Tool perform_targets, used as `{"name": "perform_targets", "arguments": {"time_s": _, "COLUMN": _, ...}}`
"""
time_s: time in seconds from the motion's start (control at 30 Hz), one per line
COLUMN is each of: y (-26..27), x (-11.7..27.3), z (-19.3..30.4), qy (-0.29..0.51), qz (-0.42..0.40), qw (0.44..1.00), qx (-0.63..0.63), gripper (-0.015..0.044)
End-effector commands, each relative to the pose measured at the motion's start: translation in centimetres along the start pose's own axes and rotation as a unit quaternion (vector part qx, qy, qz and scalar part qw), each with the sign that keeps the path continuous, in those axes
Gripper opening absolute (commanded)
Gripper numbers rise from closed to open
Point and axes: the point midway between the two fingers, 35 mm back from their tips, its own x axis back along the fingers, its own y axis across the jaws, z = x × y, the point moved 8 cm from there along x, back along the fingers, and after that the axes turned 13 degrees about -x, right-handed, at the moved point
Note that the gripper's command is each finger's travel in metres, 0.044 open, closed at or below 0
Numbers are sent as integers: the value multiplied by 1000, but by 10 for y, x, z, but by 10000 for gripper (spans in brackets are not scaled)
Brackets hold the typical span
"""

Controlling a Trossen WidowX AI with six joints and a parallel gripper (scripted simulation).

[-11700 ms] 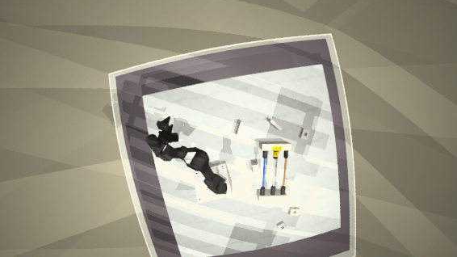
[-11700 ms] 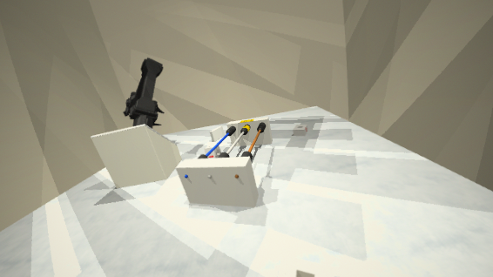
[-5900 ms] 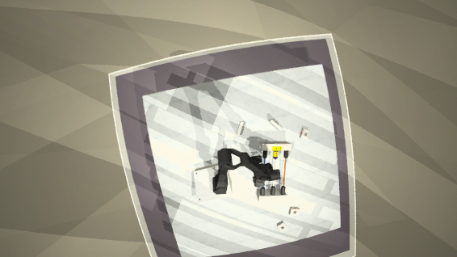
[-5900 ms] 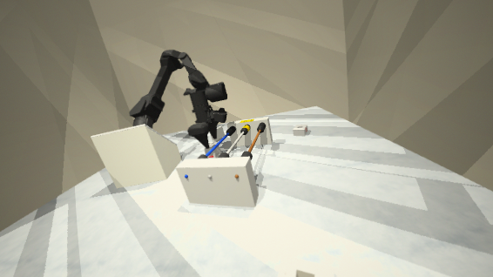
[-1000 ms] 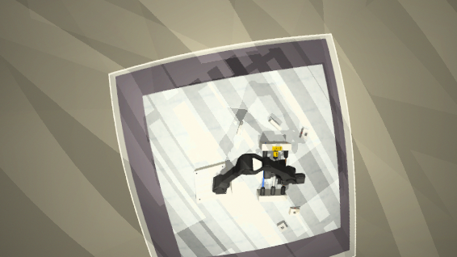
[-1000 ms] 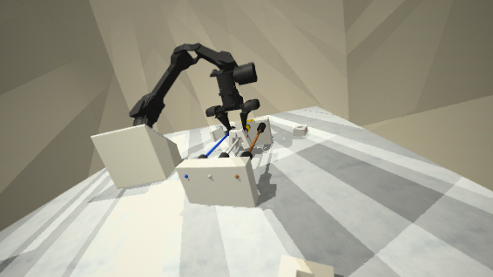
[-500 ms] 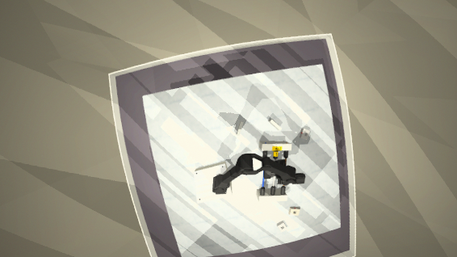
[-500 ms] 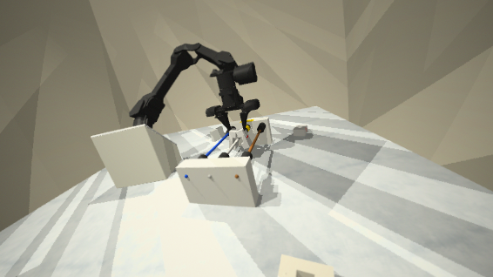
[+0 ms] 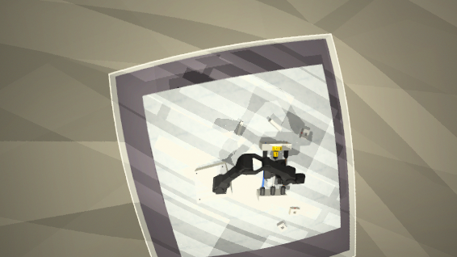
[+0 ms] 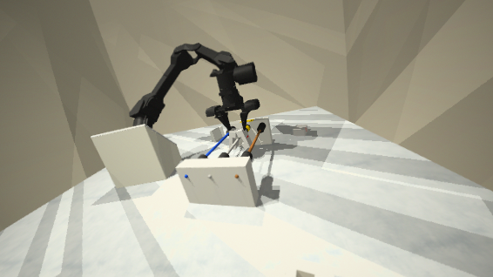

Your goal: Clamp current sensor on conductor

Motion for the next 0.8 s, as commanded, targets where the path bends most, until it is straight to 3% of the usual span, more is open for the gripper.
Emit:
{"name": "perform_targets", "arguments": {"time_s": 0.0, "y": 0, "x": 1, "z": 0, "qy": 0, "qz": 0, "qw": 1000, "qx": 0, "gripper": 0}}
{"name": "perform_targets", "arguments": {"time_s": 0.07, "y": 0, "x": 1, "z": 0, "qy": 0, "qz": 0, "qw": 1000, "qx": 0, "gripper": 0}}
{"name": "perform_targets", "arguments": {"time_s": 0.63, "y": 0, "x": 1, "z": 0, "qy": 0, "qz": 0, "qw": 1000, "qx": 0, "gripper": 440}}
{"name": "perform_targets", "arguments": {"time_s": 0.77, "y": 0, "x": 1, "z": 0, "qy": 0, "qz": 0, "qw": 1000, "qx": 0, "gripper": 440}}
